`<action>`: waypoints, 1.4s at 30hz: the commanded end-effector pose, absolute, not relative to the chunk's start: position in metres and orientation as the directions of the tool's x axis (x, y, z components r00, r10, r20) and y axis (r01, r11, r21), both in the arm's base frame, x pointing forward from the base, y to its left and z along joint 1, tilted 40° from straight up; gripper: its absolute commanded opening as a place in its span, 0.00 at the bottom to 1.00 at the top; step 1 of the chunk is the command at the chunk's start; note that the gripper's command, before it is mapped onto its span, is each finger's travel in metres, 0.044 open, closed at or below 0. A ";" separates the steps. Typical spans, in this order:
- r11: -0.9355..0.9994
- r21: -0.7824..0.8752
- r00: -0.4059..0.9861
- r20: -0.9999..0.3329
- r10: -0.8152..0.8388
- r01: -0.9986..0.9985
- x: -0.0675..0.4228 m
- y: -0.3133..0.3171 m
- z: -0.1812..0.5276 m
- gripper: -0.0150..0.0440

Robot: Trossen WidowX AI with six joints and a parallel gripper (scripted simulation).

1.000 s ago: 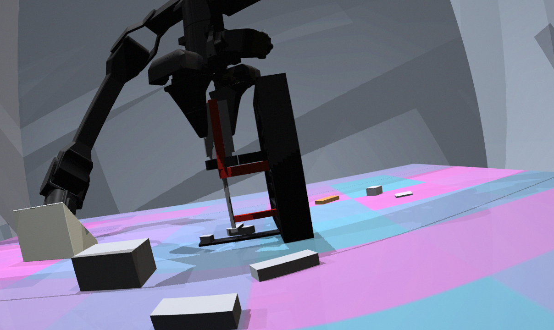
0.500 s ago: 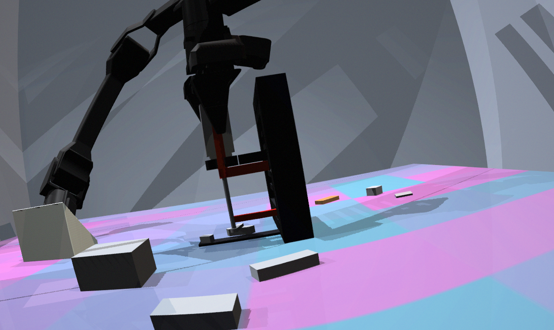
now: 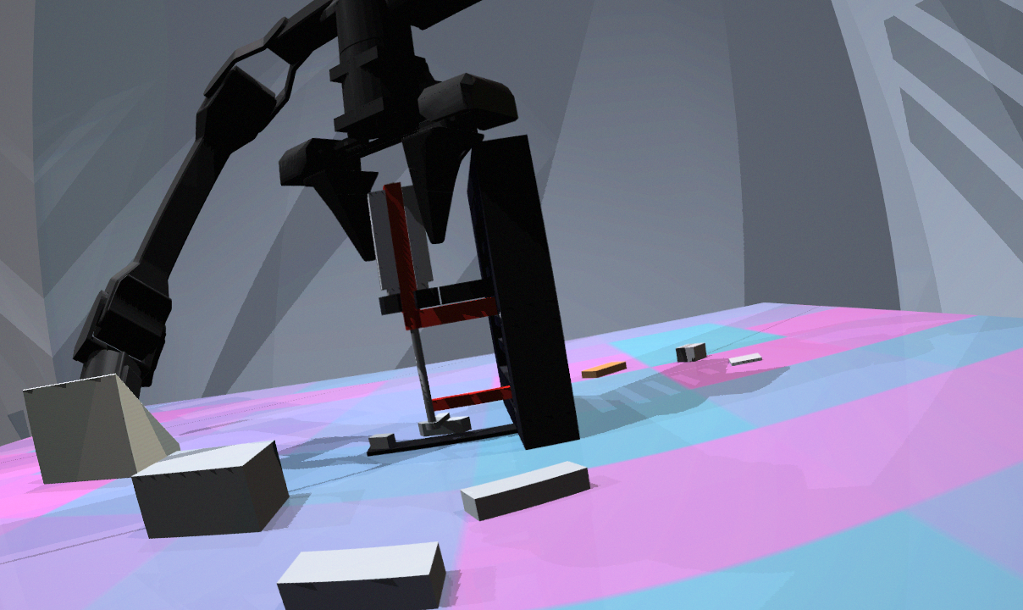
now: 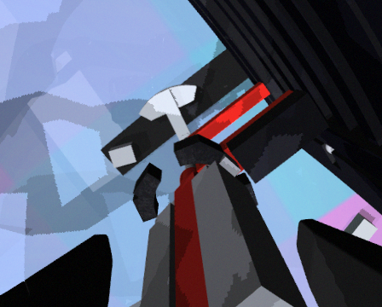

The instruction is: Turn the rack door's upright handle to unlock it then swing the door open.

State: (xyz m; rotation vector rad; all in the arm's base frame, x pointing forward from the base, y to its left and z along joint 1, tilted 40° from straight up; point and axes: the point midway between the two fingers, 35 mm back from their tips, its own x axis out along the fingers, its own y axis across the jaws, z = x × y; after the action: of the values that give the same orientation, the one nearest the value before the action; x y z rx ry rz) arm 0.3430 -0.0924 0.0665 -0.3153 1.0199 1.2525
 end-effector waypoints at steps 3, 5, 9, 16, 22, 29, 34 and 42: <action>0.099 0.129 -0.037 -0.771 0.636 -0.987 0.342 -0.092 0.066 0.74; 0.023 0.067 -0.037 -0.771 0.636 -0.998 0.342 -0.092 0.066 0.74; -0.130 -0.059 -0.037 -0.771 0.636 -0.990 0.342 -0.092 0.066 0.74; -0.259 -0.167 -0.037 -0.771 0.636 -0.951 0.342 -0.092 0.066 0.74; -0.259 -0.167 -0.037 -0.771 0.636 -0.951 0.342 -0.092 0.066 0.70; -0.259 -0.167 -0.037 -0.771 0.636 -0.951 0.342 -0.092 0.066 0.42; -0.259 -0.167 -0.037 -0.771 0.636 -0.951 0.342 -0.092 0.066 0.36; -0.259 -0.167 -0.037 -0.771 0.636 -0.951 0.342 -0.092 0.066 0.28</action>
State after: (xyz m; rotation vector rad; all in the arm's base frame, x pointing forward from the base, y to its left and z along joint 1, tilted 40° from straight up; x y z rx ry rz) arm 0.3425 -0.0925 0.0664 -0.9162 0.4811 1.6187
